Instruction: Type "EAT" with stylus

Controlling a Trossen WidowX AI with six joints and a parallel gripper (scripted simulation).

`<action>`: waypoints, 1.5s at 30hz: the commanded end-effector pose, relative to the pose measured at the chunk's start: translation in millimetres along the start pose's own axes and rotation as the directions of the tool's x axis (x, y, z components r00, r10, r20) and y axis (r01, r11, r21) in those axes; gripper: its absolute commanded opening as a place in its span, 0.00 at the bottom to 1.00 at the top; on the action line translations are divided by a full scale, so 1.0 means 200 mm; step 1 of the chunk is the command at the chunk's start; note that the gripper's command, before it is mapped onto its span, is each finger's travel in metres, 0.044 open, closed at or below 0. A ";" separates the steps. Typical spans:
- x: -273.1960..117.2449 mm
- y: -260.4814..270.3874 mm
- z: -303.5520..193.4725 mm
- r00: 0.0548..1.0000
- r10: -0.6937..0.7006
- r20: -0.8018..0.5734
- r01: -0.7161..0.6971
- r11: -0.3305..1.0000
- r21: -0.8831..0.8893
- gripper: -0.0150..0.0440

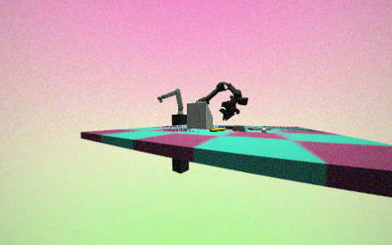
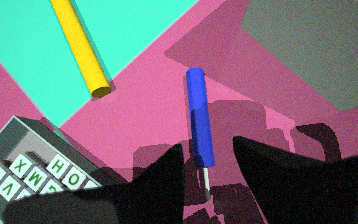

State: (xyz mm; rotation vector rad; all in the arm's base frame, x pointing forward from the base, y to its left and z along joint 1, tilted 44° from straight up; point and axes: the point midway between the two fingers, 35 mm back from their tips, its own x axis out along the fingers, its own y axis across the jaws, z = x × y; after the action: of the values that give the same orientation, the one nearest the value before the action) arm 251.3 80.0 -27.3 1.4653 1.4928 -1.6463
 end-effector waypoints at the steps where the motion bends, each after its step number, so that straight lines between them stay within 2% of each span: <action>1: 0.01 -0.01 0.02 1.000 0.000 0.017 -0.001 0.999 0.048 0.51; 45: 0.14 -0.01 -0.06 1.000 -0.001 0.016 0.000 0.999 0.047 0.51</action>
State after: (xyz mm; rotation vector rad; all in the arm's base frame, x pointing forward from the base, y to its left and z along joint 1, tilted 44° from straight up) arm 246.8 96.1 -48.3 1.4710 1.4506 -1.6964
